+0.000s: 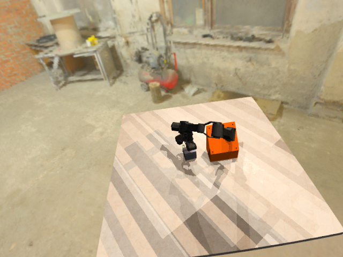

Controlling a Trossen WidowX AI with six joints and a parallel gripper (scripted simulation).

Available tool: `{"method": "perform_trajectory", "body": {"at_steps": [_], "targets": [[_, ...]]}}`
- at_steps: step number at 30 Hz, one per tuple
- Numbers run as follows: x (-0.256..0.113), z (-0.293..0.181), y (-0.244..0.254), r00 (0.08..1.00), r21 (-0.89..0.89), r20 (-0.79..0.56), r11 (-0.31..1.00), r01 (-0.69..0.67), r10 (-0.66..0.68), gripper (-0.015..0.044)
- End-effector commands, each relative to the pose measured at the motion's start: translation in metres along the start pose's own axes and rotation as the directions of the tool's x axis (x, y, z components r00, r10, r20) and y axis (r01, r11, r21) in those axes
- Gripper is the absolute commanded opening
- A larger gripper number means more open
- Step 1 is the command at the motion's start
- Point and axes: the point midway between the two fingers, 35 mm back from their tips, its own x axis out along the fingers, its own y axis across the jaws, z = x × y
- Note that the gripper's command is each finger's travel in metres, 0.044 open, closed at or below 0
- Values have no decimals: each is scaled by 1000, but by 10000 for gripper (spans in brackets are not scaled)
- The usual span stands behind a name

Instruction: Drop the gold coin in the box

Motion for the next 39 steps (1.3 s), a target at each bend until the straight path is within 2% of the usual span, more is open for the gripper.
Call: {"method": "perform_trajectory", "body": {"at_steps": [1,17,23,32,39], "targets": [[3,-1,0,1000,7,-2,1000,-7,7,0],[10,-1,1,1000,6,-2,1000,-7,7,0],[7,0,0,1000,2,0,1000,0,0,157],[7,0,0,1000,2,0,1000,0,0,161],[-11,0,-1,1000,3,0,1000,1,-1,344]]}}
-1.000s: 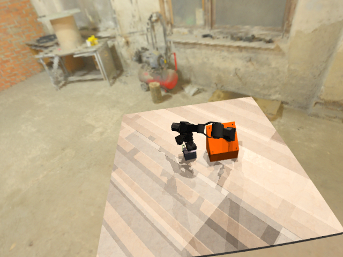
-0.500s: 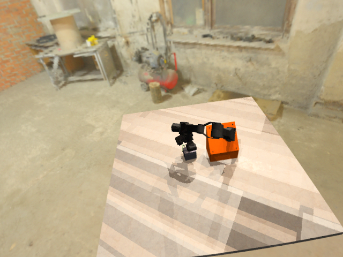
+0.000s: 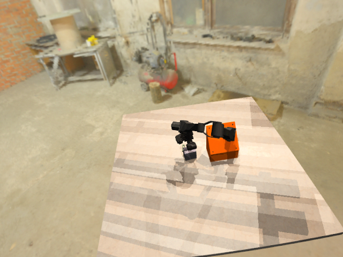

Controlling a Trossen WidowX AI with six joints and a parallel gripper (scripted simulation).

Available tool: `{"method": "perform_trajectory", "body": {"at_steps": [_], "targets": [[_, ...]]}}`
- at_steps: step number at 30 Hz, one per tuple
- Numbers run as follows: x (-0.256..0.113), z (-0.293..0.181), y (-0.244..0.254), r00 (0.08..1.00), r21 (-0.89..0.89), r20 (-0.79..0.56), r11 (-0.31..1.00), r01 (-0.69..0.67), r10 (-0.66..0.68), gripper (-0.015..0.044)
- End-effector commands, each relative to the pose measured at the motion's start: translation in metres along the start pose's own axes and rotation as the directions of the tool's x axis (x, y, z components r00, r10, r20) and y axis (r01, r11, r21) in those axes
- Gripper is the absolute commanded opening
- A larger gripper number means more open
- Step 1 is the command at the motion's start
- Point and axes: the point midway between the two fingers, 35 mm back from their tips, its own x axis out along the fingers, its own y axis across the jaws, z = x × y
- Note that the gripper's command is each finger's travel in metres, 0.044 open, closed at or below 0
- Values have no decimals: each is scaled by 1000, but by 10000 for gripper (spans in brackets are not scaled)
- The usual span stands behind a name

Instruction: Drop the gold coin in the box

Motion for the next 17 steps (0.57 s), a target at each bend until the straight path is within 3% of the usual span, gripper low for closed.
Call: {"method": "perform_trajectory", "body": {"at_steps": [1,4,17], "targets": [[-8,2,0,1000,-9,6,1000,9,-9,371],[-33,0,0,1000,-4,4,1000,3,-3,440],[-45,-1,1,1000,-2,3,1000,-1,1,440]]}}
